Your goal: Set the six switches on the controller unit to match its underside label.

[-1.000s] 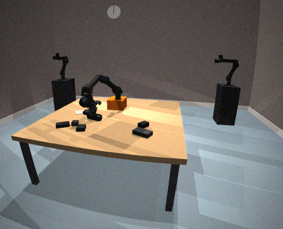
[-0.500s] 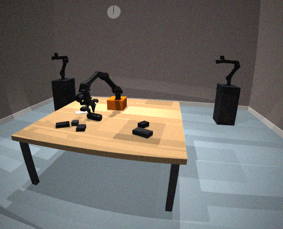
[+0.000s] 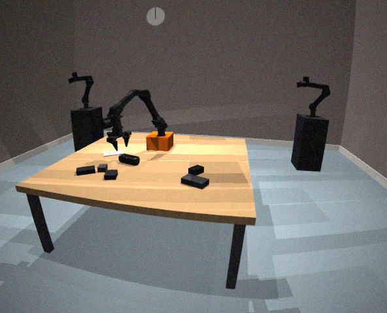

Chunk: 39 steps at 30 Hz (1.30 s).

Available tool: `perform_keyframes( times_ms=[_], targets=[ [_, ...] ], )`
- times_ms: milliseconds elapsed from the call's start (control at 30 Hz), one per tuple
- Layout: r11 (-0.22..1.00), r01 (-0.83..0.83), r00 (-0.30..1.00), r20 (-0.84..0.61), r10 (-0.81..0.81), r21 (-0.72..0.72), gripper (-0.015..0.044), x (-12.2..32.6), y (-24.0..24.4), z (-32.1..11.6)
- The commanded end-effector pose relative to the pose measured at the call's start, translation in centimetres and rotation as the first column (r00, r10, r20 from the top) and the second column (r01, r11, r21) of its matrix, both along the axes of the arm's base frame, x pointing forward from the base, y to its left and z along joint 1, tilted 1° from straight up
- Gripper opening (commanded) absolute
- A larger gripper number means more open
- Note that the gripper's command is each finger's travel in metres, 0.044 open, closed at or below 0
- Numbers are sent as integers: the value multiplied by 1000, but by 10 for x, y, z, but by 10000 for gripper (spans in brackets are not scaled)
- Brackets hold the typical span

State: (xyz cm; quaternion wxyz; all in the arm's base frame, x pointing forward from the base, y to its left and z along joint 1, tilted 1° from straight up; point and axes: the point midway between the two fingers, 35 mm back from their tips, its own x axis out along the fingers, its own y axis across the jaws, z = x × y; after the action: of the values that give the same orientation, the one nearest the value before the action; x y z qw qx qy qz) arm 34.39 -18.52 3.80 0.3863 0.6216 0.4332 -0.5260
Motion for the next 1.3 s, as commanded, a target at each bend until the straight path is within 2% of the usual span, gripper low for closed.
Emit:
perform_keyframes(
  times_ms=[0, 1267],
  targets=[
    [1000, -11, 1000, 29, 11, 2, 440, -9, -1, 0],
    [1000, -11, 1000, 29, 11, 2, 440, -6, -2, -58]
  ],
)
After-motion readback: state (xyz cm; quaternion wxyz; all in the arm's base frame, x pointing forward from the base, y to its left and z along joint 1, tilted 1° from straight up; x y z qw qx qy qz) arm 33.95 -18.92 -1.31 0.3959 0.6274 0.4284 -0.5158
